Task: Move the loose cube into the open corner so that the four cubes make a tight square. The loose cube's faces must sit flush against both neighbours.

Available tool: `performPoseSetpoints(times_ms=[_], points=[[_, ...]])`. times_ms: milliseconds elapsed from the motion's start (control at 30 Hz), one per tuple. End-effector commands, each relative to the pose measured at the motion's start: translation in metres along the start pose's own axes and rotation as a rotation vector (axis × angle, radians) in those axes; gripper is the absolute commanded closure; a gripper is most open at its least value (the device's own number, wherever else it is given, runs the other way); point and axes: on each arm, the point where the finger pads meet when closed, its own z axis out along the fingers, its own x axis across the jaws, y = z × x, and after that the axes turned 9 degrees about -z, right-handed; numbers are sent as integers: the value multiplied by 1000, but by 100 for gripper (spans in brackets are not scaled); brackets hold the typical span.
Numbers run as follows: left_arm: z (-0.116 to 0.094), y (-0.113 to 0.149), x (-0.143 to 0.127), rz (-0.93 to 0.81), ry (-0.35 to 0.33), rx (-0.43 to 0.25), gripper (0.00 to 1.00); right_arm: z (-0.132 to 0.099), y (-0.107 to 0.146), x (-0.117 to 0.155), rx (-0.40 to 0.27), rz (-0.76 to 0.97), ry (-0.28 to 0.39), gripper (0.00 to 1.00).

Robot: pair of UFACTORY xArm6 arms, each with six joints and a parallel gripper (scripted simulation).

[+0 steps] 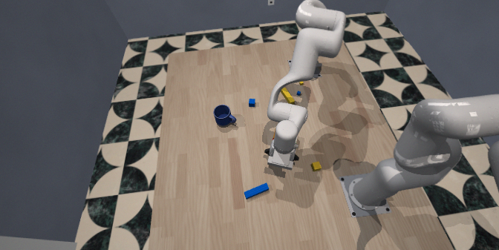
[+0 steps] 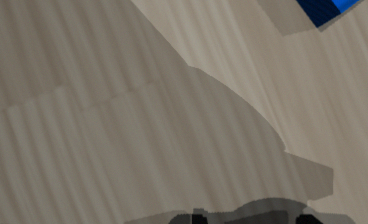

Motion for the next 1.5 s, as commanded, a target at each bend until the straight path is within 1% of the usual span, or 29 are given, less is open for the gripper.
performPoseSetpoints(times_ms=[0,1467], points=[[-1,0,0,0,0,2,0,-1,1,0,2,0,1,49],[-1,0,0,0,0,2,0,-1,6,-1,2,0,1,49]])
